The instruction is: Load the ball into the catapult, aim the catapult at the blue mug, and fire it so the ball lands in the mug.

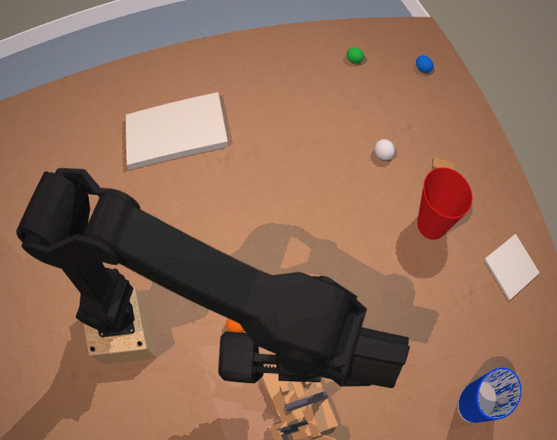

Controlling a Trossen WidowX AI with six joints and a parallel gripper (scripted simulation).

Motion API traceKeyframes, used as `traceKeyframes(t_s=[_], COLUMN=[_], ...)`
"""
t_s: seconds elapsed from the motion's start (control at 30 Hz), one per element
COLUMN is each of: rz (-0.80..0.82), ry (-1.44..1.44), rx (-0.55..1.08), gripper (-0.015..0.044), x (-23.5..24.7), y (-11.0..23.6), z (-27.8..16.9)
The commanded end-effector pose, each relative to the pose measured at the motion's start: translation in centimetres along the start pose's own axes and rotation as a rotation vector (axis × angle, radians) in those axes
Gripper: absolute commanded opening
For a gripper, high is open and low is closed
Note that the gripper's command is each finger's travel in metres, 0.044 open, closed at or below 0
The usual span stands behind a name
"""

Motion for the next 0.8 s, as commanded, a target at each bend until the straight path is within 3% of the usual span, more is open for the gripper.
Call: traceKeyframes(t_s=[0.0, 0.33, 0.5, 0.77], rz=[0.001, 0.001, 0.002, 0.002], ry=[0.151, 0.277, 0.402, 0.408], rx=[-0.002, -0.002, -0.002, -0.002], gripper=[0.0440, 0.0440, 0.0440, 0.0440], x=[0.0, 0.1, 0.1, 0.1], y=[0.1, -0.1, -4.4, -5.0], z=[0.0, 0.0, 0.1, 0.1])
Point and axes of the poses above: the point midway between the two fingers, 35 mm back from their tips, its own y axis back along the fingers, its own x axis across the jaws, z = x × y, the point moved 2 cm from there along y, back along the fingers, and after that the axes turned 4 degrees about -y, right-handed, at the moved point
